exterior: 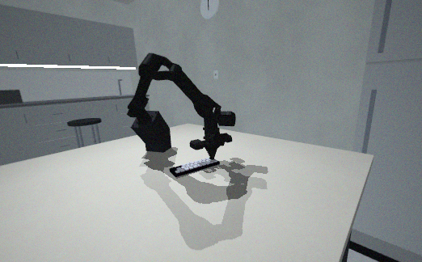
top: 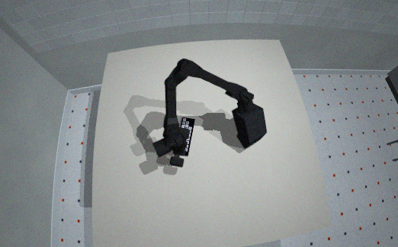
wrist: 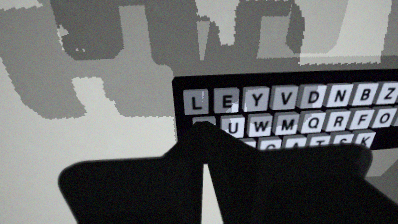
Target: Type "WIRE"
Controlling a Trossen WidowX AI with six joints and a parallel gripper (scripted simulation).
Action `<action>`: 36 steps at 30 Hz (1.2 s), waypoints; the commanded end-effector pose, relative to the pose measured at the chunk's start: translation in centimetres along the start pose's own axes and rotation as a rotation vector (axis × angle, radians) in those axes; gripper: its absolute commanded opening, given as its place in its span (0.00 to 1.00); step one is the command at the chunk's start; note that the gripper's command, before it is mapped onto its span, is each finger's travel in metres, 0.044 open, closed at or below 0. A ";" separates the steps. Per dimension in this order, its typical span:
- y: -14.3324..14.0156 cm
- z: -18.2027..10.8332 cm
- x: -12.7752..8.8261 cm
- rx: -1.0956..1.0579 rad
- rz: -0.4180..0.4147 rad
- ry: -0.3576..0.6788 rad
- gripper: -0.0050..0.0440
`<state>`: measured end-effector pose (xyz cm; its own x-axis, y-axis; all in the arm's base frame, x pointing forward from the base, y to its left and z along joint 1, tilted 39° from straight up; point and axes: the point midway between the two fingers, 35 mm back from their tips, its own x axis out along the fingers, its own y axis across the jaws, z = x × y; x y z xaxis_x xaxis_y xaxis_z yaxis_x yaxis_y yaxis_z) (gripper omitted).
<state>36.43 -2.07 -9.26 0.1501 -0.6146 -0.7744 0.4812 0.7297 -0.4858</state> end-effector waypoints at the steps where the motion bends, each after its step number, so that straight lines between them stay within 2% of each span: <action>1: -0.2 -0.1 0.2 -0.004 -0.007 0.003 0.10; 36: -0.2 -0.1 0.5 -0.004 -0.007 0.003 0.10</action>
<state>36.46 -2.19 -9.43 0.1503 -0.6147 -0.7743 0.4799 0.7301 -0.4865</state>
